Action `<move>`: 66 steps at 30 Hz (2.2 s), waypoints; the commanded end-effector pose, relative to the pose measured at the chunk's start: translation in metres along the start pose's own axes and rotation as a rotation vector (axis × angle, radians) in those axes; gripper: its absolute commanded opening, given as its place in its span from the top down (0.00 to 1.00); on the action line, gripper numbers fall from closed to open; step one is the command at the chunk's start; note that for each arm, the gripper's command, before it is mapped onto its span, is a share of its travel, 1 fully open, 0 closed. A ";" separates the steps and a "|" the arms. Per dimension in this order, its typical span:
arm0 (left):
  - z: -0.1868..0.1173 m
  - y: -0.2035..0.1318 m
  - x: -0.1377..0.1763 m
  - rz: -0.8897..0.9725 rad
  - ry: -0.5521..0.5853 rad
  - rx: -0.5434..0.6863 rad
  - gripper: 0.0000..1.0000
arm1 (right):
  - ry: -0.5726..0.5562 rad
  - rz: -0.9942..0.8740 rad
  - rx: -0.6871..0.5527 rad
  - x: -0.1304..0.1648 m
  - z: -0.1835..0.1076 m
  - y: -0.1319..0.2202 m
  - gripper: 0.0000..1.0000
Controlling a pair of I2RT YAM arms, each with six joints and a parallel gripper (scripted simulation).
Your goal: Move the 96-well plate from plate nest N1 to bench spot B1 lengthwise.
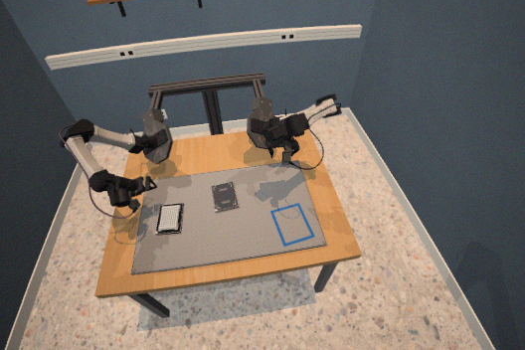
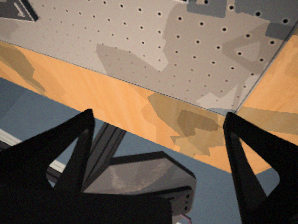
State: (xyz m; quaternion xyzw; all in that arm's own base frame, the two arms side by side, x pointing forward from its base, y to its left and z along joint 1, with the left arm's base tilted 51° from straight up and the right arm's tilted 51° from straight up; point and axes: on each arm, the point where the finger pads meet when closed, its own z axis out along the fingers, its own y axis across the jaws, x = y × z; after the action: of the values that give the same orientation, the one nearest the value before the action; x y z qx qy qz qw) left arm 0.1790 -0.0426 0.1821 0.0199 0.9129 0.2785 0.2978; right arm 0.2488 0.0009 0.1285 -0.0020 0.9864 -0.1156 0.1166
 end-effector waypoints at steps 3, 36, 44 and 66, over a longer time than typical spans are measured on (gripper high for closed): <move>-0.006 0.003 -0.004 -0.011 0.004 -0.072 0.00 | -0.079 0.018 0.088 -0.030 0.005 0.004 0.00; -0.006 0.003 -0.004 -0.011 0.004 -0.072 0.00 | -0.424 0.076 0.380 -0.113 0.021 0.074 0.00; -0.006 0.003 -0.004 -0.011 0.004 -0.072 0.00 | -0.433 0.109 0.380 -0.116 0.015 0.063 0.00; -0.006 0.003 -0.004 -0.011 0.004 -0.072 0.00 | -0.382 0.083 0.394 -0.112 0.041 0.055 0.00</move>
State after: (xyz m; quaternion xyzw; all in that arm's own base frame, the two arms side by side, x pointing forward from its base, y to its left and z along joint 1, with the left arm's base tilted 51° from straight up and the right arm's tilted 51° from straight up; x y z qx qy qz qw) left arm 0.1790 -0.0426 0.1821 0.0199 0.9129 0.2785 0.2978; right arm 0.3648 0.0526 0.1098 0.0386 0.9029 -0.2995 0.3059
